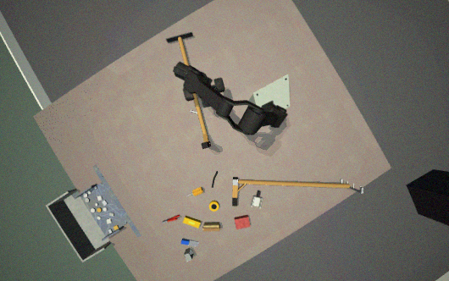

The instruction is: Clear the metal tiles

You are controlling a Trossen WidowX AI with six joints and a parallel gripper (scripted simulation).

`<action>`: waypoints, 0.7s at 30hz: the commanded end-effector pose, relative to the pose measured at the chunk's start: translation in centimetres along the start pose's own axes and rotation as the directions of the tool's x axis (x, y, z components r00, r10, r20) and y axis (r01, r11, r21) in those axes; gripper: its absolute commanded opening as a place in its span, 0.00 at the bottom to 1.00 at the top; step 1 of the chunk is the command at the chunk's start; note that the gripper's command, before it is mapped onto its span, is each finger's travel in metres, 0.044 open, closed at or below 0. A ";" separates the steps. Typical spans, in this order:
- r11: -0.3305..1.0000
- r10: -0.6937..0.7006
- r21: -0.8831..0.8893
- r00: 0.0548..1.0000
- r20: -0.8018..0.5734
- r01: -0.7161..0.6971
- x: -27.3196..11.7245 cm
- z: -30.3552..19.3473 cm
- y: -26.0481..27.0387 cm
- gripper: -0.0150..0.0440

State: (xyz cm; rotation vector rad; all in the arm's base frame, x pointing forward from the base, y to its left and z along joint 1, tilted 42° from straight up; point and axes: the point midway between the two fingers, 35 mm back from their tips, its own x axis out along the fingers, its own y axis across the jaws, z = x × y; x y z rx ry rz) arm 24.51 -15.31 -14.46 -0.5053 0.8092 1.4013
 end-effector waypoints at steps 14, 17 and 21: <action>1.000 -0.008 0.002 1.000 0.000 0.008 -0.3 -0.3 -1.9 0.25; 1.000 -0.008 0.002 1.000 0.000 0.008 -0.3 -0.3 -2.2 0.25; 1.000 -0.008 0.002 1.000 0.000 0.008 -0.3 -0.4 -2.6 0.25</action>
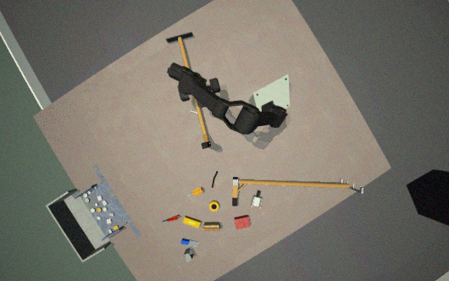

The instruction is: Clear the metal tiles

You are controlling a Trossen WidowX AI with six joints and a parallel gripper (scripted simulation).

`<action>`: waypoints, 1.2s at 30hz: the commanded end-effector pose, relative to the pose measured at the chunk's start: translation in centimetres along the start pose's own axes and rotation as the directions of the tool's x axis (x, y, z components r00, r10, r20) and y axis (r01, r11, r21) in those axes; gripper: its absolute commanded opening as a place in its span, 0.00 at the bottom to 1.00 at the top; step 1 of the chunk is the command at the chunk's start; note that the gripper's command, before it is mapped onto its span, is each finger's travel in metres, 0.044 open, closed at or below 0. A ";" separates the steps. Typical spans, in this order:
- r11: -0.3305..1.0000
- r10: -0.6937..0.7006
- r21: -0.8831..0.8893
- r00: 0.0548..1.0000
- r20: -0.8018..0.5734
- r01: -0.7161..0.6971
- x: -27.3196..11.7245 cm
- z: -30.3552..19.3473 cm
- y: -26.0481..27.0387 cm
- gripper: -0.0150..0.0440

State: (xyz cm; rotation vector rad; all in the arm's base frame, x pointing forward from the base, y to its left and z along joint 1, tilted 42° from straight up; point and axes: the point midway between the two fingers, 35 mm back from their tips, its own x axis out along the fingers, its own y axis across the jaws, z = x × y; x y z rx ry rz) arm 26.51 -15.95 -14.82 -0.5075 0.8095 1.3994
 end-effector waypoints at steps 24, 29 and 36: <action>1.000 -0.008 0.001 1.000 0.001 0.008 -0.3 -0.2 -2.9 0.25; 1.000 -0.008 0.001 1.000 0.001 0.008 -0.3 -0.2 -3.4 0.25; 1.000 -0.008 0.001 1.000 0.001 0.008 -0.3 -0.2 -4.1 0.25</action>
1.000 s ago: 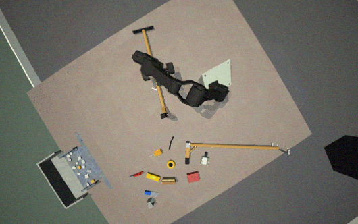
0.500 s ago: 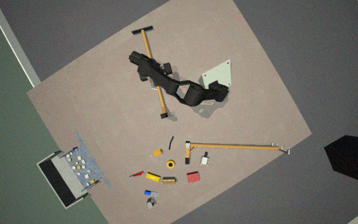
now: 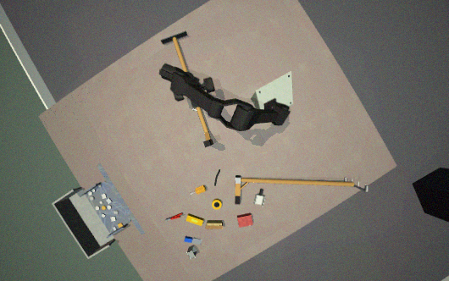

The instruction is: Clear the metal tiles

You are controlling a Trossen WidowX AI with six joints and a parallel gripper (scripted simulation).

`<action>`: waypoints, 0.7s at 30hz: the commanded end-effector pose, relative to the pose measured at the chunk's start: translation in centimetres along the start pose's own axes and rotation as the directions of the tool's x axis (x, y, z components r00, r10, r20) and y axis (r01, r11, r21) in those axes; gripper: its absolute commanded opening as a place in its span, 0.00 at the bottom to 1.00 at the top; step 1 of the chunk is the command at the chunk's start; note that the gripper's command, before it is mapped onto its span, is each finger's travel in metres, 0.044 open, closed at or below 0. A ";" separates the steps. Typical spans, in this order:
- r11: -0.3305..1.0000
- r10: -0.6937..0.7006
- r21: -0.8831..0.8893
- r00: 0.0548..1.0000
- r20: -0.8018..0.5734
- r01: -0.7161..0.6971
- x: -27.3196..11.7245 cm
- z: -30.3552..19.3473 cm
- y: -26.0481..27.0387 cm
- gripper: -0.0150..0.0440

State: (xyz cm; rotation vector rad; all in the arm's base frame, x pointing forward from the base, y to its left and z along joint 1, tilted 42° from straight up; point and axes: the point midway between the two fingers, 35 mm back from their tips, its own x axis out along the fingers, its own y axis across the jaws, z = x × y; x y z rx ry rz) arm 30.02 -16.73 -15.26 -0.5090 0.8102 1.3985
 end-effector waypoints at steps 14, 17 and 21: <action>1.000 -0.008 0.000 1.000 0.003 0.008 0.0 0.1 -1.9 0.25; 1.000 -0.008 0.000 1.000 0.003 0.008 0.0 0.1 -2.2 0.25; 1.000 -0.008 0.000 1.000 0.003 0.008 0.0 0.1 -2.6 0.25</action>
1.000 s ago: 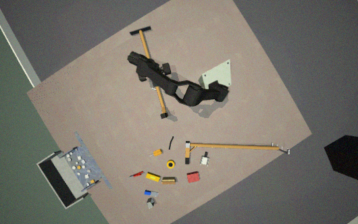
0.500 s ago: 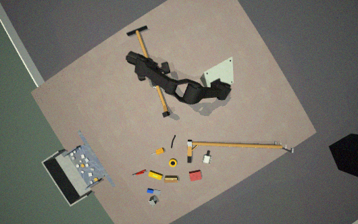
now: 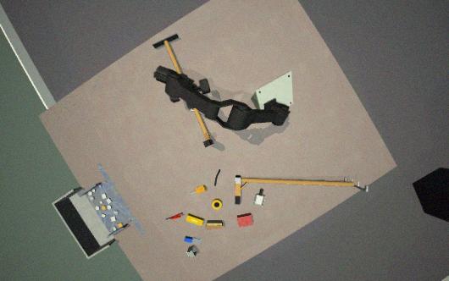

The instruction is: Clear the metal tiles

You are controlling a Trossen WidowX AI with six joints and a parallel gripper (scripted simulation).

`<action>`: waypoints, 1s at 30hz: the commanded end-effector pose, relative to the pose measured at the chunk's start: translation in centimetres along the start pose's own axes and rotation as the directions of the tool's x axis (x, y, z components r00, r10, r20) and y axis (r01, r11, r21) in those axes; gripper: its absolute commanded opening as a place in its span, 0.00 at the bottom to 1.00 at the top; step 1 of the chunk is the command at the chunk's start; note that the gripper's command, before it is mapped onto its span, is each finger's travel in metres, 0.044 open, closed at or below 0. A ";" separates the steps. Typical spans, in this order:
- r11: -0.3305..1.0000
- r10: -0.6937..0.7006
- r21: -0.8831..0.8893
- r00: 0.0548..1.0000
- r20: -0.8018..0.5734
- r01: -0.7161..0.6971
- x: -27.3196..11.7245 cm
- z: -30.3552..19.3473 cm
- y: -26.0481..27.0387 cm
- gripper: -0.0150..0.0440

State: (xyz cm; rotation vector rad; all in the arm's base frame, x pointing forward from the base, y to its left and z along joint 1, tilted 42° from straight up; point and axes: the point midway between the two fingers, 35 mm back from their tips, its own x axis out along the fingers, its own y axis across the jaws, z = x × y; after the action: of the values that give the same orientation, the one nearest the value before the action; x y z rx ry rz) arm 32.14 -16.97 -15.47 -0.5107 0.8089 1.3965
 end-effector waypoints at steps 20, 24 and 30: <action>1.000 -0.006 0.000 1.000 0.005 0.006 0.2 0.3 -2.5 0.25; 1.000 -0.006 -0.001 1.000 0.005 0.006 0.3 0.4 -2.9 0.25; 1.000 -0.006 -0.001 1.000 0.006 0.006 0.4 0.5 -3.4 0.25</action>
State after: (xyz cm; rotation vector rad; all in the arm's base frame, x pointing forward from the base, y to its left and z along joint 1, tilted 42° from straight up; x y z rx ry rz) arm 35.16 -17.07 -15.64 -0.5136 0.8064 1.3923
